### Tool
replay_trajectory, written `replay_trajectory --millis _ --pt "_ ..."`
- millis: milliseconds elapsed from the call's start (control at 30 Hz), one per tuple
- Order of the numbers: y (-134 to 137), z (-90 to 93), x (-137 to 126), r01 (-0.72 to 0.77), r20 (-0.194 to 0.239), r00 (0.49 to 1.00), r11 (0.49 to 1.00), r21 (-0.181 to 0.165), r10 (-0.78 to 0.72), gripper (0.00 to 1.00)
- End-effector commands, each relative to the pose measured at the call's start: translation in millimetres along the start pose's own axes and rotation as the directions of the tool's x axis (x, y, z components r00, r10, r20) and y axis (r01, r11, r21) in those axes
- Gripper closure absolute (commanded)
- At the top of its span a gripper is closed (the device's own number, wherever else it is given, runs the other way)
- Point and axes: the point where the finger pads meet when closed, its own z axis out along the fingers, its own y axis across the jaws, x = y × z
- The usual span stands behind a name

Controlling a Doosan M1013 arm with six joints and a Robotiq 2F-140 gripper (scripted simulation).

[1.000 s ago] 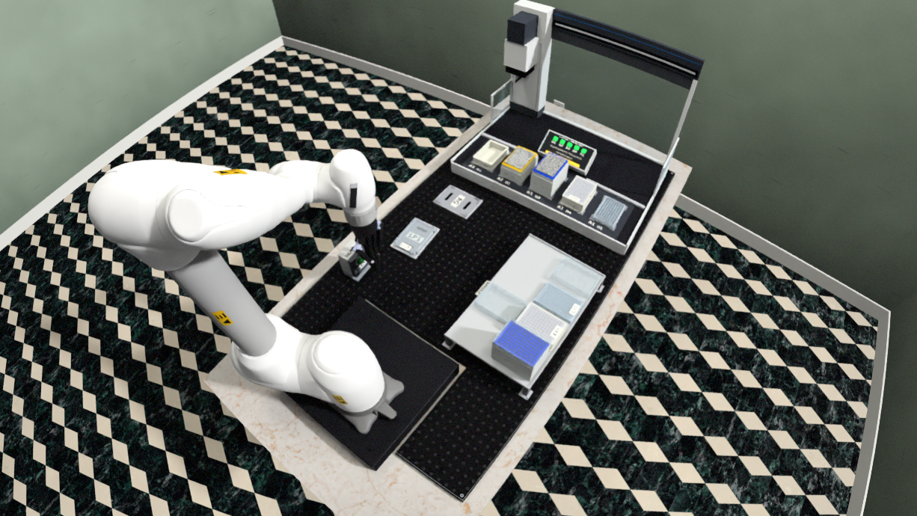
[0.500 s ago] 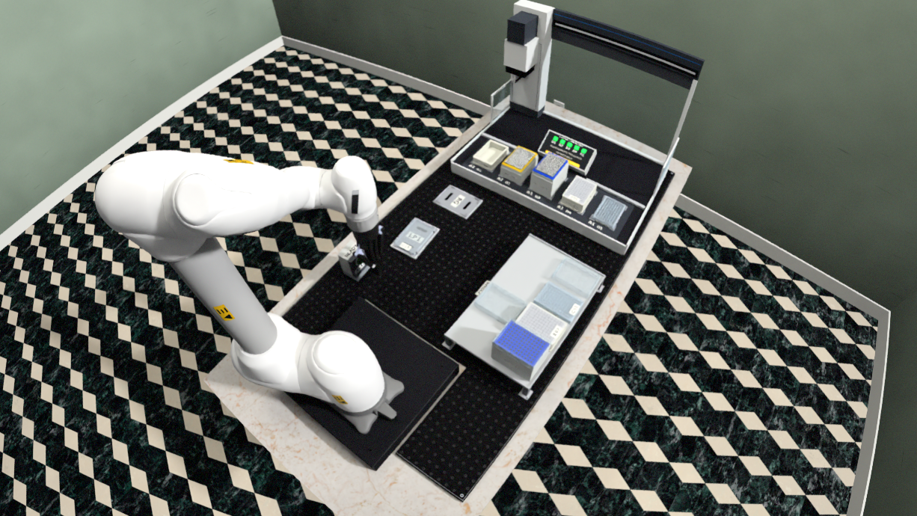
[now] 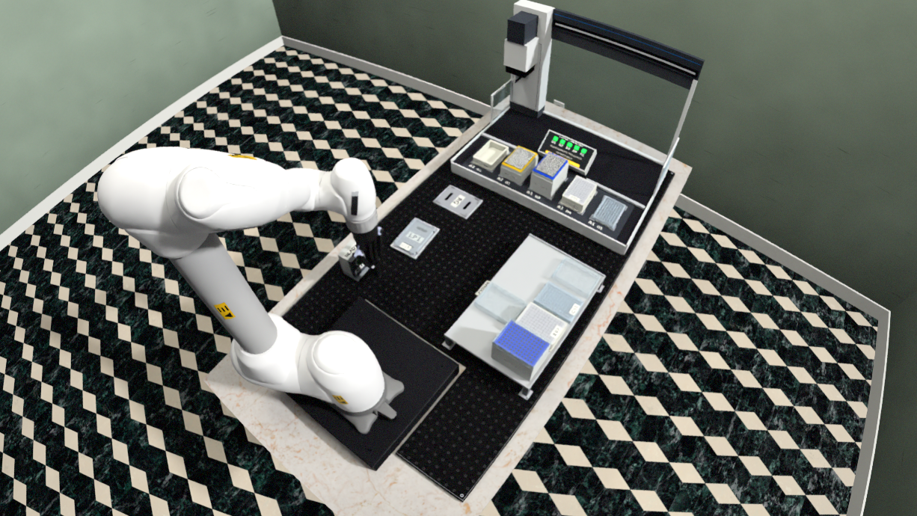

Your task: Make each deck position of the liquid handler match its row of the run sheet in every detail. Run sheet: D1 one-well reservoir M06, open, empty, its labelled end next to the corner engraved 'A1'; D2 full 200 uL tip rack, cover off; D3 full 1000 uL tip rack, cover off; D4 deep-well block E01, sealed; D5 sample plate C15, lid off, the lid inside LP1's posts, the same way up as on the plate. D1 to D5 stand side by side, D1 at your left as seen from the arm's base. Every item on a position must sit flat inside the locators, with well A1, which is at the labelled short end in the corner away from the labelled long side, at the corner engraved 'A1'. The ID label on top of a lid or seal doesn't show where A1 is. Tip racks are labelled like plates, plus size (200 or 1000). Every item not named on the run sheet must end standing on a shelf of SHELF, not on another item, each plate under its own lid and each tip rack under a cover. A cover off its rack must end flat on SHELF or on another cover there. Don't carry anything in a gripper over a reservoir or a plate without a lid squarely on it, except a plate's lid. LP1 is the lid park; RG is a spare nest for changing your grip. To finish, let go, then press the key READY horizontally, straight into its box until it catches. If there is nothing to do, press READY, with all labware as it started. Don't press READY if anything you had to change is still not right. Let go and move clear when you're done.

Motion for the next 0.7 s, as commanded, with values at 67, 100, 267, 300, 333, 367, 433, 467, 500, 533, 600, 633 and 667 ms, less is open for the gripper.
replay_trajectory --millis 67,100,267,300,333,367,433,467,500,533,600,633,667 --pt "0.4 -0.4 6.0 -0.001 -0.001 1.0 1.0 -0.001 0.001 0.9" --pt "0.4 -0.4 7.7 -0.001 -0.001 1.0 1.0 -0.001 0.001 0.9" --pt "0.4 -0.4 16.1 -0.001 -0.001 1.0 1.0 -0.001 0.001 0.9" --pt "0.4 -0.4 17.7 -0.001 -0.001 1.0 1.0 -0.001 0.001 0.9" --pt "0.4 -0.4 19.4 -0.001 -0.001 1.0 1.0 -0.001 0.001 0.9" --pt "0.4 -0.4 21.1 -0.001 -0.001 1.0 1.0 -0.001 0.001 0.9" --pt "0.4 -0.4 24.4 -0.001 -0.001 1.0 1.0 -0.001 0.001 0.9" --pt "0.4 -0.4 26.1 -0.001 -0.001 1.0 1.0 -0.001 0.001 0.9" --pt "0.4 -0.4 26.1 -0.001 -0.001 1.0 1.0 -0.001 0.001 0.9" --pt "0.4 -0.4 26.1 -0.001 -0.001 1.0 1.0 -0.001 0.001 0.9" --pt "0.4 -0.4 29.3 -0.001 -0.001 1.0 1.0 -0.001 0.001 0.9" --pt "0.4 -0.4 31.1 -0.001 -0.001 1.0 1.0 -0.001 0.001 0.9" --pt "0.4 -0.4 32.7 -0.001 -0.001 1.0 1.0 -0.001 0.001 0.9"
